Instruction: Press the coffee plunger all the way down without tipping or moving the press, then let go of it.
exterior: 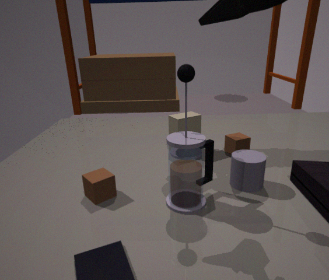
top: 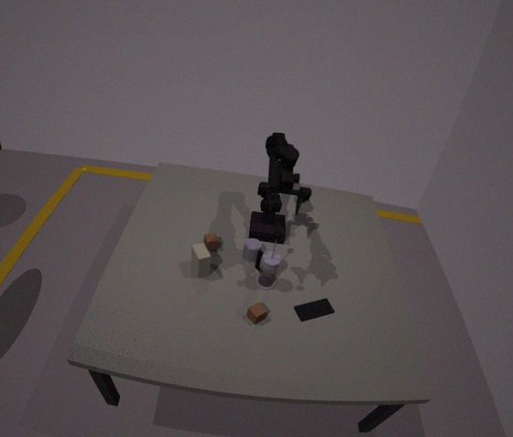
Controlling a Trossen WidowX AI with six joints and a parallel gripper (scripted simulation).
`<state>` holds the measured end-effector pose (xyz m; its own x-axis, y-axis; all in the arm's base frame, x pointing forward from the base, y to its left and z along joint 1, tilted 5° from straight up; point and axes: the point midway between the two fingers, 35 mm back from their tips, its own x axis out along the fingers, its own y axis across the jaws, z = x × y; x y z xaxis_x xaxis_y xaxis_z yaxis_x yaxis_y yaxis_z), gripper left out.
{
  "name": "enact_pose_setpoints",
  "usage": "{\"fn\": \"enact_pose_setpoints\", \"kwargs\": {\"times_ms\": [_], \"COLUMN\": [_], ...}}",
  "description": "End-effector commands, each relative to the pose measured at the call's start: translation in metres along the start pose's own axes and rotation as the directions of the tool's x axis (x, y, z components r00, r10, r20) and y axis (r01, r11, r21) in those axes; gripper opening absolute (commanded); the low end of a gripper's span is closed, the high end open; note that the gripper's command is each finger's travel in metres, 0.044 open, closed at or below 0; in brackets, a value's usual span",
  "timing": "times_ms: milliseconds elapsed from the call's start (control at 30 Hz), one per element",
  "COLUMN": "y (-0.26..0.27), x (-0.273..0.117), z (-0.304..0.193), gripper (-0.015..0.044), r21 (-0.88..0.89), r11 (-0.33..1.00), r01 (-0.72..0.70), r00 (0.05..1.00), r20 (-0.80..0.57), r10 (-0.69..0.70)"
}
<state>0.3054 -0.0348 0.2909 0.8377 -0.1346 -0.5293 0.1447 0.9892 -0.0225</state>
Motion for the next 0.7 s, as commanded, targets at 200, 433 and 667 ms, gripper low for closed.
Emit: {"fn": "enact_pose_setpoints", "kwargs": {"times_ms": [200, 433, 667], "y": [-0.006, -0.006, -0.007], "x": [0.026, 0.033, 0.045], "z": [-0.050, -0.049, -0.049], "gripper": [0.0440, 0.0440, 0.0440], "r21": [-0.002, -0.001, -0.001], "r11": [1.000, 1.000, 1.000], "r01": [0.025, 0.026, 0.026], "r00": [1.000, 1.000, 1.000], "r20": [-0.018, -0.017, -0.016], "r10": [-0.025, -0.026, -0.026]}}
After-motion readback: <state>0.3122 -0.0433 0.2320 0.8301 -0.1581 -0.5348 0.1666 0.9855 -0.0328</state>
